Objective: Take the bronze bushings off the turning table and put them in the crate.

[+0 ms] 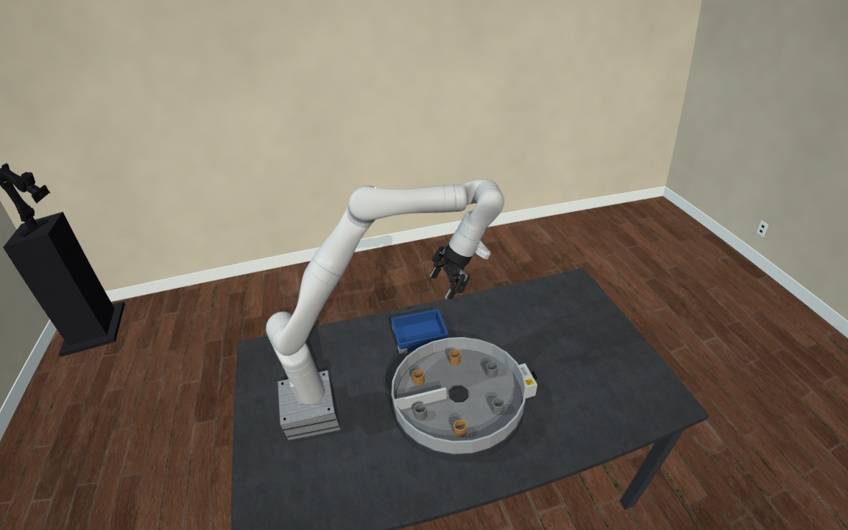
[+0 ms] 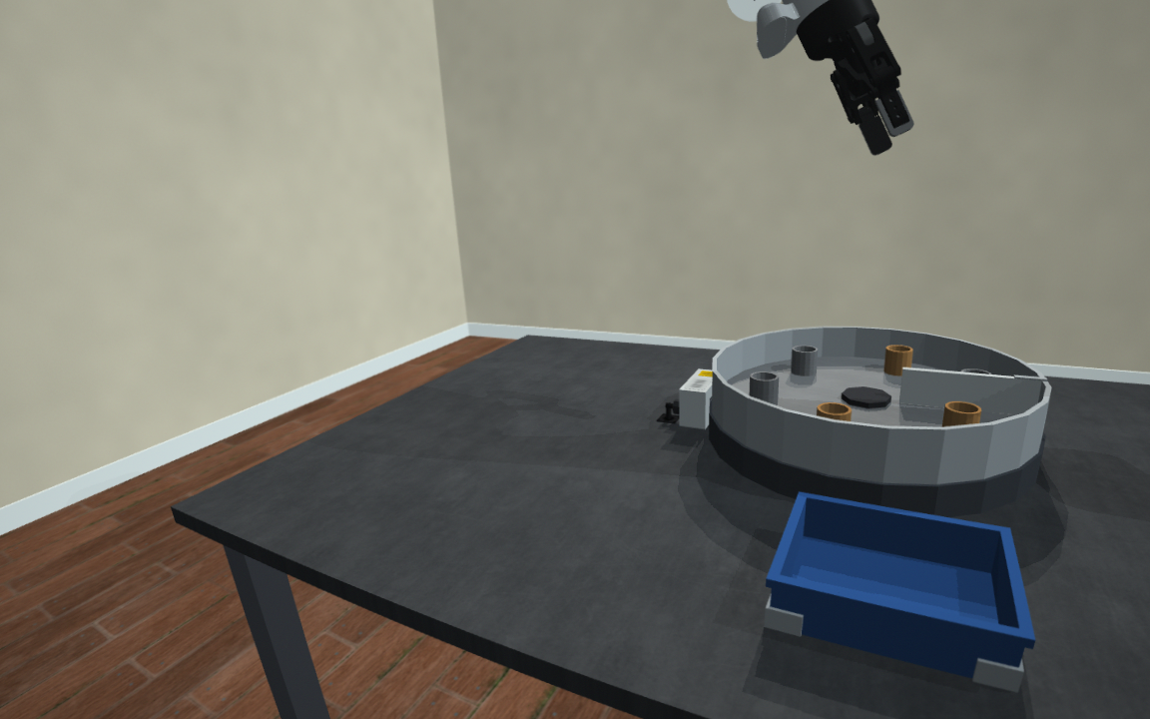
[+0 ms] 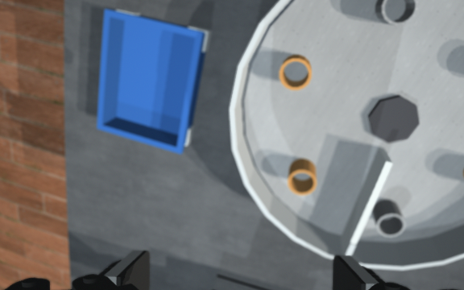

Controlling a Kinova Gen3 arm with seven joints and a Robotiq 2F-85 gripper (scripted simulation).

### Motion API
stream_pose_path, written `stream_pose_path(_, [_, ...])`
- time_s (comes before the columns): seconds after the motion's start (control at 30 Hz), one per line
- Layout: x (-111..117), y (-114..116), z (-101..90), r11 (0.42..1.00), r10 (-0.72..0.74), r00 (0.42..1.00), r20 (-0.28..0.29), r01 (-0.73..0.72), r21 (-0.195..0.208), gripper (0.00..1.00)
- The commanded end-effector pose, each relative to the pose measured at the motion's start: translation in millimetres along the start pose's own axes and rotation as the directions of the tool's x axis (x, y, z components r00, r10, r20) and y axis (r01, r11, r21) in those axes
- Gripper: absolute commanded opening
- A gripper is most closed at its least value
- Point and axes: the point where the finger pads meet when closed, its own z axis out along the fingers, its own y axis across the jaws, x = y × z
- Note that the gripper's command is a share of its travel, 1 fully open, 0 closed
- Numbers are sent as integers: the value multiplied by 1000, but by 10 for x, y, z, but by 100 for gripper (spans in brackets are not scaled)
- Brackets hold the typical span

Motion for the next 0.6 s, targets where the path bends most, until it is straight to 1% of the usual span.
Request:
stream_pose_path(0.0, [-66,-242,-25,1000,-17,1000,-4,17,-3,100])
stream_pose_path(0.03, [-89,-320,-26,1000,-17,1000,-4,17,-3,100])
stream_pose_path(0.43, [-89,-320,-26,1000,-17,1000,-4,17,-3,100])
stream_pose_path(0.57, [-89,-321,-27,997,-28,986,-166,16,-73,100])
